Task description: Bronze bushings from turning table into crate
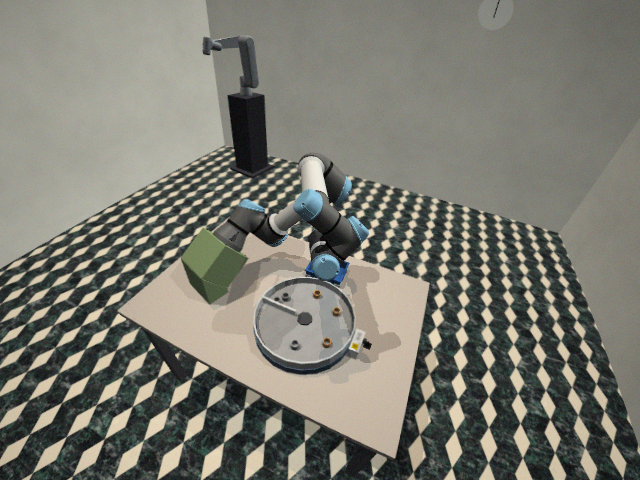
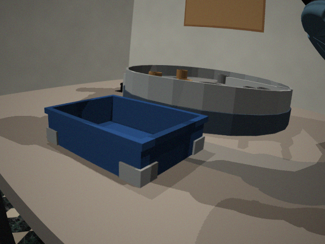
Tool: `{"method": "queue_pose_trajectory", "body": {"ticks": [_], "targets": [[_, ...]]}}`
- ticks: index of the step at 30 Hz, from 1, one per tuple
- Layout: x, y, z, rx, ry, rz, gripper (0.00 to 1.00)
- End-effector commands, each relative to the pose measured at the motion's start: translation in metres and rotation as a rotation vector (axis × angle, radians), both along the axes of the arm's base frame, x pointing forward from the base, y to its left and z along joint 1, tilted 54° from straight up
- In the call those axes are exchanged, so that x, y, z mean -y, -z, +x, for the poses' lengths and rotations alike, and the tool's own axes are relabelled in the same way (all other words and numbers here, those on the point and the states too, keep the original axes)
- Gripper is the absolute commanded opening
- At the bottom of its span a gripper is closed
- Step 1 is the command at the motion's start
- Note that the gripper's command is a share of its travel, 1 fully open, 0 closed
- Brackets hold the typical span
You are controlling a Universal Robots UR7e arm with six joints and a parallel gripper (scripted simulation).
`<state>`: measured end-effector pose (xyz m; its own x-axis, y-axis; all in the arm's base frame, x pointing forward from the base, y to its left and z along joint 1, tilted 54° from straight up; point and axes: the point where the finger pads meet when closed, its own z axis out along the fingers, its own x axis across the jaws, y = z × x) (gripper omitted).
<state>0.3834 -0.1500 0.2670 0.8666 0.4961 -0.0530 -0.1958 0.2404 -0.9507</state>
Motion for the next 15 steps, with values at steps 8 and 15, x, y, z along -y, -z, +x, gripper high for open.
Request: {"method": "queue_pose_trajectory", "body": {"ticks": [8, 15], "targets": [[0.0015, -0.0013, -0.0002, 0.039, 0.116, -0.157, 1.0], [0.0019, -0.0016, 0.0, 0.057, 0.17, -0.23, 1.0]]}}
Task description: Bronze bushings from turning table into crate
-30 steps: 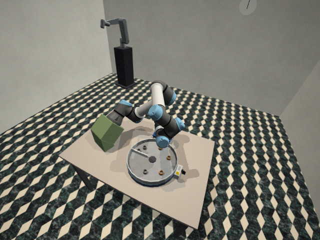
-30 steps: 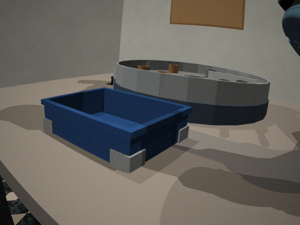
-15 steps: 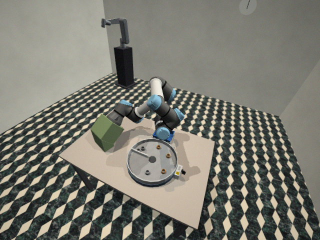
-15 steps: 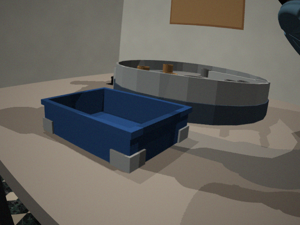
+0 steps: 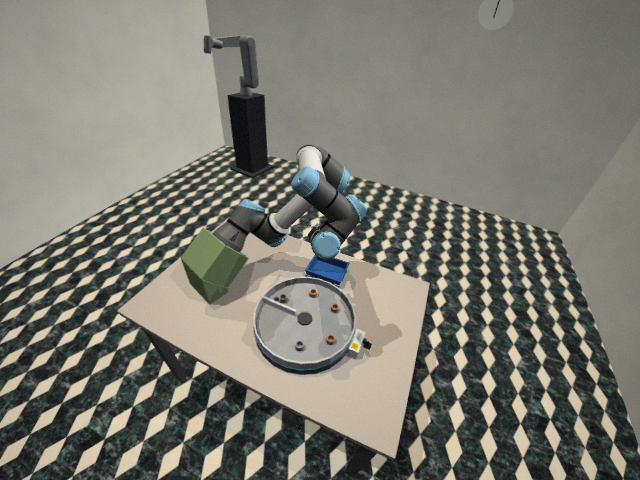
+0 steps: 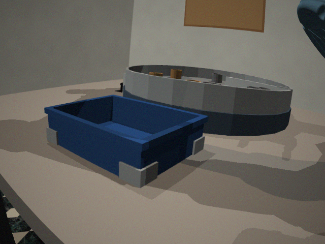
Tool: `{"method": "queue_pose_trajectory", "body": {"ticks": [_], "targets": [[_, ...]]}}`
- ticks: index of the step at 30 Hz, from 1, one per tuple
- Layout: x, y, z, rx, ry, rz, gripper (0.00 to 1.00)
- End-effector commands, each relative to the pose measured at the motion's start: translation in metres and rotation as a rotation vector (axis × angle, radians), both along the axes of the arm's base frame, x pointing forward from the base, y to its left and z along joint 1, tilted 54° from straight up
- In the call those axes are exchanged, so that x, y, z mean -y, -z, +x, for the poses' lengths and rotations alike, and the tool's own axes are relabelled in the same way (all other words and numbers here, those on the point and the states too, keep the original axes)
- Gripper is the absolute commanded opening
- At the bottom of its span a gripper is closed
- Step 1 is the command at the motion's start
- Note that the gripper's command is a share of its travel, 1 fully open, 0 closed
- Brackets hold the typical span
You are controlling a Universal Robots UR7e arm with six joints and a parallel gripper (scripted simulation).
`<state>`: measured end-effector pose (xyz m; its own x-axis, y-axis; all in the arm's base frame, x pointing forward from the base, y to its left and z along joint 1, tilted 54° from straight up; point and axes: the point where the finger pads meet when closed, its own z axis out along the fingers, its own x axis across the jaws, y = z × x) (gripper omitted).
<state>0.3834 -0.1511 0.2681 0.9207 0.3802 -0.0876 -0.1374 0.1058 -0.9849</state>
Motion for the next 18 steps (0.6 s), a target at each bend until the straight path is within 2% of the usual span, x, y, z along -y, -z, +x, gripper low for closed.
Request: {"method": "queue_pose_trajectory", "body": {"ticks": [1, 3, 15, 18], "targets": [[0.0009, -0.0006, 0.0001, 0.027, 0.081, -0.11, 1.0], [0.0011, -0.0006, 0.0003, 0.046, 0.137, -0.186, 1.0], [0.0011, -0.0006, 0.0003, 0.046, 0.137, -0.186, 1.0], [0.0015, -0.0009, 0.0006, 0.073, 0.219, -0.298, 1.0]]}}
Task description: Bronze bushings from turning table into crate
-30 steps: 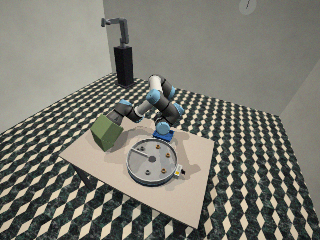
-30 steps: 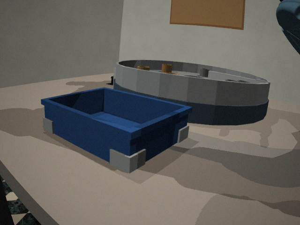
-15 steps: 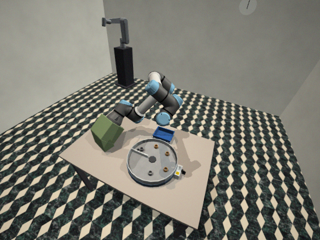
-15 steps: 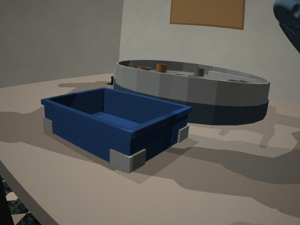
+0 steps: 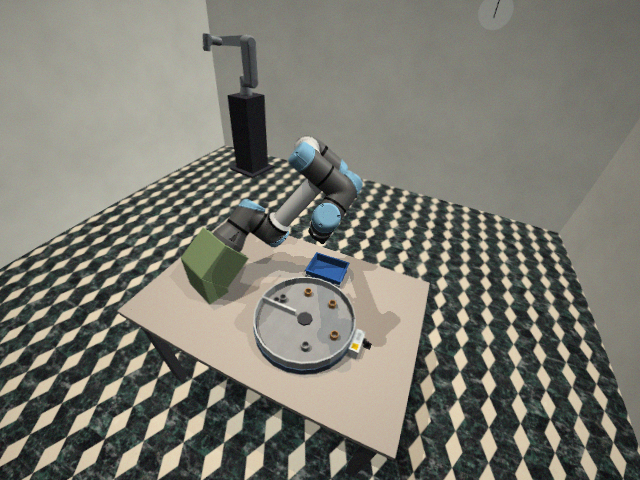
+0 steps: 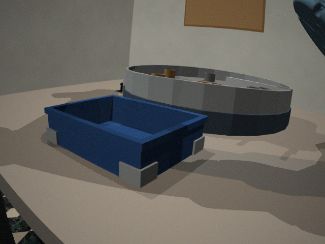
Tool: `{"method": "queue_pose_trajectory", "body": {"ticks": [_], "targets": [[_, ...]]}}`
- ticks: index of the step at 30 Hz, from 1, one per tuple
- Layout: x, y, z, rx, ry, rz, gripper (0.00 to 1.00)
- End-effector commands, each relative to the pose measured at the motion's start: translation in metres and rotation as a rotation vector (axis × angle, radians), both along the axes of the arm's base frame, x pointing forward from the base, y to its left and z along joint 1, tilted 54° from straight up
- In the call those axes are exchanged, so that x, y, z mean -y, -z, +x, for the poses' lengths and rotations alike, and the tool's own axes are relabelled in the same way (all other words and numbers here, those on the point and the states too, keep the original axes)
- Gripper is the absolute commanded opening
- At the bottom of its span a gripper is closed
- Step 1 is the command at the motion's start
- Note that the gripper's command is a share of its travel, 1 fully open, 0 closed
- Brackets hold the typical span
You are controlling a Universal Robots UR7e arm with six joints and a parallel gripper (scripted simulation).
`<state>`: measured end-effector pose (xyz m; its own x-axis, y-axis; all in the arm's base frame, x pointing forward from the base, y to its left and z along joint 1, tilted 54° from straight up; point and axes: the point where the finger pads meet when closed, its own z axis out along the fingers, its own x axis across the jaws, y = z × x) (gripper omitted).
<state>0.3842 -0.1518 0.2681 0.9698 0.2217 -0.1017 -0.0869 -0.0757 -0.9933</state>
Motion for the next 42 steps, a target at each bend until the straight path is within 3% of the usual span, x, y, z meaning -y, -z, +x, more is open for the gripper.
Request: {"method": "queue_pose_trajectory", "body": {"ticks": [1, 2, 14, 19, 31, 36, 42], "targets": [[0.0009, -0.0009, 0.0, 0.034, 0.101, -0.137, 1.0], [0.001, -0.0009, 0.0001, 0.043, 0.129, -0.175, 1.0], [0.001, -0.0009, 0.0001, 0.043, 0.129, -0.175, 1.0], [0.0015, -0.0013, 0.0007, 0.088, 0.267, -0.363, 1.0], [0.0015, -0.0013, 0.0007, 0.088, 0.267, -0.363, 1.0], [0.0019, -0.0017, 0.0013, 0.134, 0.405, -0.55, 1.0], [0.0019, -0.0017, 0.0013, 0.134, 0.405, -0.55, 1.0]]}}
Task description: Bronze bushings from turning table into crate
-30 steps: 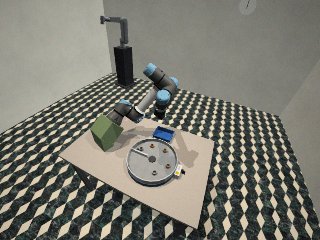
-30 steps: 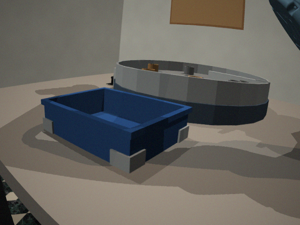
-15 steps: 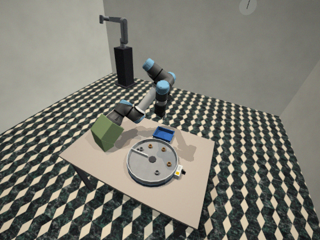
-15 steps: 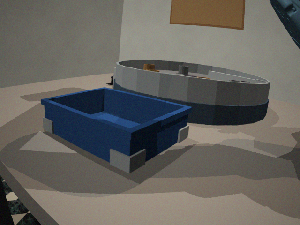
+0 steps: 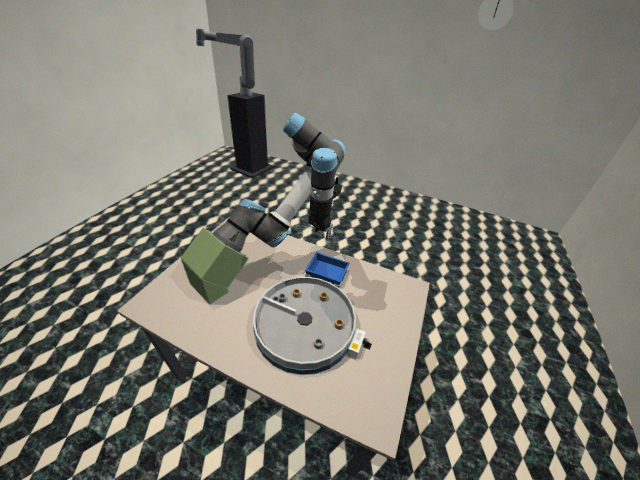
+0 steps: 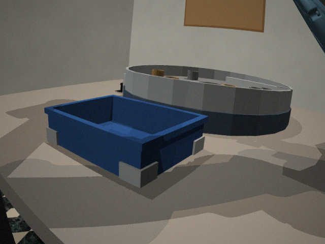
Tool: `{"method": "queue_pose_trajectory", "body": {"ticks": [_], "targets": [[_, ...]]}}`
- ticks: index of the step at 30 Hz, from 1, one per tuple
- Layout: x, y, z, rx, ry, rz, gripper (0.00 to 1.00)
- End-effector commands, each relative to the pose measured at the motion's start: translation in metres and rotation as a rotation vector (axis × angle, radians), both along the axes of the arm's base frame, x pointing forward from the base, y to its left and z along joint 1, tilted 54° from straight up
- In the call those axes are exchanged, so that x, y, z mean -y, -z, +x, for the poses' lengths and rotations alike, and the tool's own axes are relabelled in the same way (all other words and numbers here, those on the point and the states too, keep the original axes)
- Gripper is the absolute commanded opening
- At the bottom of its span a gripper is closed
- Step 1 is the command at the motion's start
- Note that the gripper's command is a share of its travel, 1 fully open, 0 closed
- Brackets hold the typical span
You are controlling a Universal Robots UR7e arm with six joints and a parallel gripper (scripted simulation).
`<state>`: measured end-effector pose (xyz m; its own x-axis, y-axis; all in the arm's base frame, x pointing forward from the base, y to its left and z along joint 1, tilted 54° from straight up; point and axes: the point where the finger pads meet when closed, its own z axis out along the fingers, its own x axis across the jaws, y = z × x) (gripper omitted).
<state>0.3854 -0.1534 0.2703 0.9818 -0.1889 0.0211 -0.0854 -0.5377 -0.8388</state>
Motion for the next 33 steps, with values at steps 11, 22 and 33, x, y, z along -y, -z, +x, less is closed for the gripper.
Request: {"method": "queue_pose_trajectory", "body": {"ticks": [11, 22, 33], "targets": [[-0.023, 0.042, -0.013, 0.005, 0.022, -0.029, 1.0], [-0.023, 0.042, -0.013, 0.005, 0.022, -0.029, 1.0], [-0.046, 0.083, -0.027, 0.004, 0.025, -0.033, 1.0]]}}
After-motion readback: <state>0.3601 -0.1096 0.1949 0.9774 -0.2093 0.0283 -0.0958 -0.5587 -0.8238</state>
